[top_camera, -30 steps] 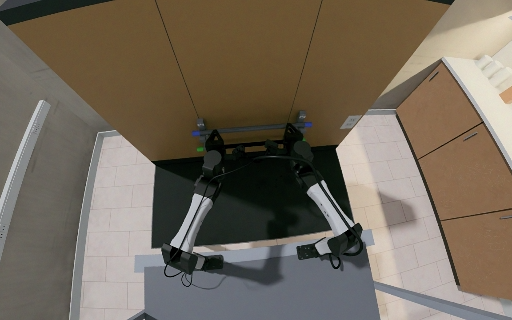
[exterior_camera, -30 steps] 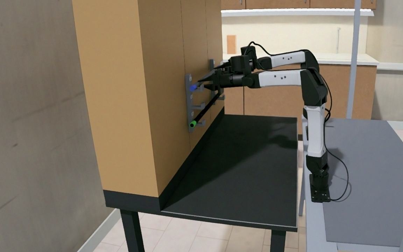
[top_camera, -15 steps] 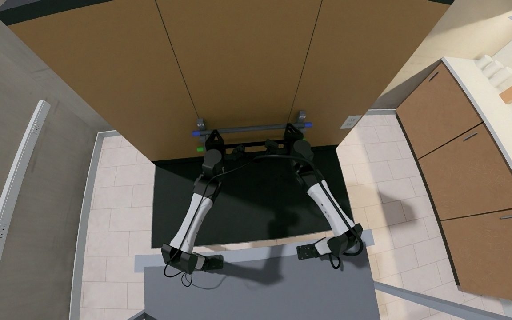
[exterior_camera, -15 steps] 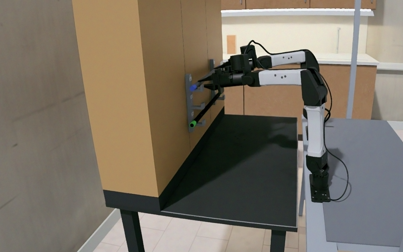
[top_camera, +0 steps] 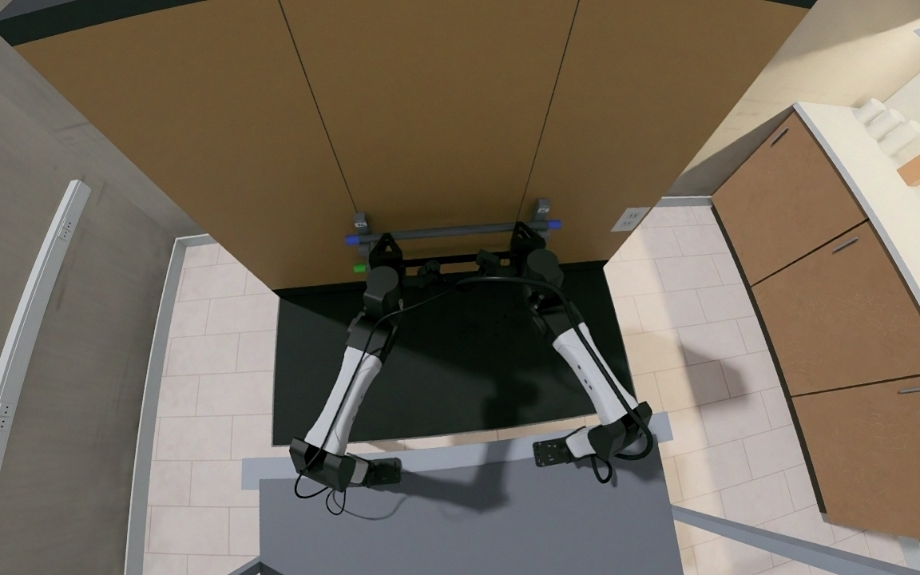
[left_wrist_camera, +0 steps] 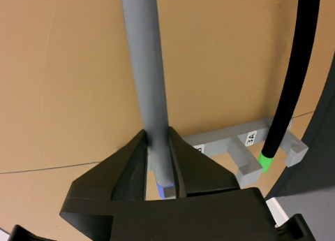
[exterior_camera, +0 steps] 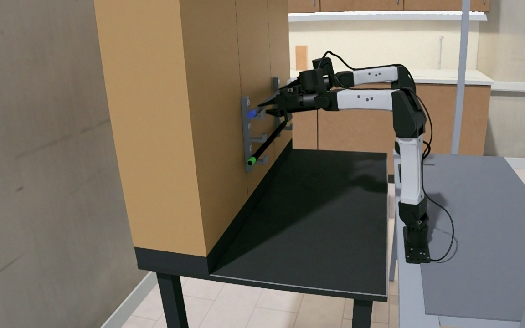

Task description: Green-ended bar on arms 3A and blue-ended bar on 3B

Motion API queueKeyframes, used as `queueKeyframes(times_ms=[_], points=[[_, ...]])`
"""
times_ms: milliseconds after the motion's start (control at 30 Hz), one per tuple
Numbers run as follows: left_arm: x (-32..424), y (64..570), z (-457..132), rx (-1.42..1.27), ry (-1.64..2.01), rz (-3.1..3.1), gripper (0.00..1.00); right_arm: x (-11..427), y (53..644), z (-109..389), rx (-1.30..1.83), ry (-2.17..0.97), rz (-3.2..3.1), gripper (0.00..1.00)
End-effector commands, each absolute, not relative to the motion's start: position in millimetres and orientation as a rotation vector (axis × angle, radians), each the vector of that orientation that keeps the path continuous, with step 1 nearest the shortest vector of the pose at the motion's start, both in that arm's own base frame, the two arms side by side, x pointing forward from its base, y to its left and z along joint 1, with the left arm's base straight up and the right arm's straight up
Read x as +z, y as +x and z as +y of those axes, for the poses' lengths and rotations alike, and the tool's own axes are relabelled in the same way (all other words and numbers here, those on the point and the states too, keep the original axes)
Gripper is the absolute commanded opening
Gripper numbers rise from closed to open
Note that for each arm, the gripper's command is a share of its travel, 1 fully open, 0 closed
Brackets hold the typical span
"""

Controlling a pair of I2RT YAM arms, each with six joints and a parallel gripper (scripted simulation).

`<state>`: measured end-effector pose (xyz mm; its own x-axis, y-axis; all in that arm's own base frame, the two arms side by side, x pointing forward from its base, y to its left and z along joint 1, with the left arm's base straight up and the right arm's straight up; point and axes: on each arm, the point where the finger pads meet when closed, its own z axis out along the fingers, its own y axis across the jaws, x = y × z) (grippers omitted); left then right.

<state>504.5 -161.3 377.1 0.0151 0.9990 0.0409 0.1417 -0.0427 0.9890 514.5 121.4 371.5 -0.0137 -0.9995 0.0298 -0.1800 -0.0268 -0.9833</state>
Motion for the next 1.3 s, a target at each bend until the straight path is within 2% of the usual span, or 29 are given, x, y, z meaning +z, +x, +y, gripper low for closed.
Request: queueKeyframes(times_ms=[0, 1267], points=[[434, 509, -163, 1.204, 1.215, 1.191, 0.00, 440, 516, 120, -1.221, -1.206, 1.221, 0.00], [456, 508, -163, 1.204, 1.215, 1.191, 0.00, 462, 517, 120, -1.221, -1.206, 1.221, 0.00]])
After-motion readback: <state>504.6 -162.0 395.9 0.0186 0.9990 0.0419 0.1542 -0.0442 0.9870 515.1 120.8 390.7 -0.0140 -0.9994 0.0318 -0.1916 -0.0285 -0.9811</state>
